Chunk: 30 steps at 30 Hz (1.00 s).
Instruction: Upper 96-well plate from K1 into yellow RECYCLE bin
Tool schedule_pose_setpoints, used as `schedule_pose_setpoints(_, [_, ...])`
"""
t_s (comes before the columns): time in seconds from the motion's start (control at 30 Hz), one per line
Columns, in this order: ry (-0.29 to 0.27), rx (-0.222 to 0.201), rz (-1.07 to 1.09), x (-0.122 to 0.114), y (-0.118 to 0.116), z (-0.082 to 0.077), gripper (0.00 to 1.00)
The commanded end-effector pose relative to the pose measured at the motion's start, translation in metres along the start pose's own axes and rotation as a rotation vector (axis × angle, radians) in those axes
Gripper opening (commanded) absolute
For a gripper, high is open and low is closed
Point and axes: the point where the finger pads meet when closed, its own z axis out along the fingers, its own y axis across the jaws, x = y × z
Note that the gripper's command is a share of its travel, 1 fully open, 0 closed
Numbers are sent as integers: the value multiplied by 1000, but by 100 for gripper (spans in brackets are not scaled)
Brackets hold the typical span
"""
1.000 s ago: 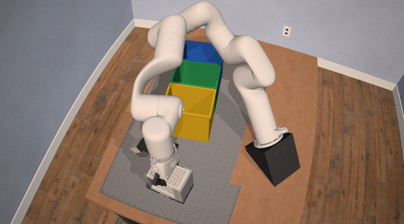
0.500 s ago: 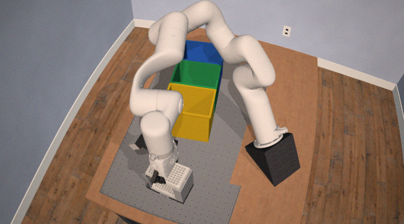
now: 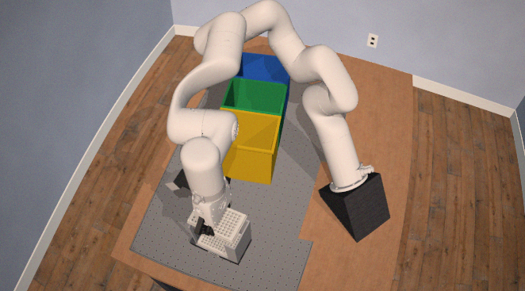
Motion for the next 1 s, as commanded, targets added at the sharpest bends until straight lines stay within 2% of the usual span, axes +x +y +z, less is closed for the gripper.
schedule_pose_setpoints(0.0, [1, 5, 0, 0, -1, -11, 0])
schedule_pose_setpoints(0.97, [1, 5, 0, 0, -1, -52, 0])
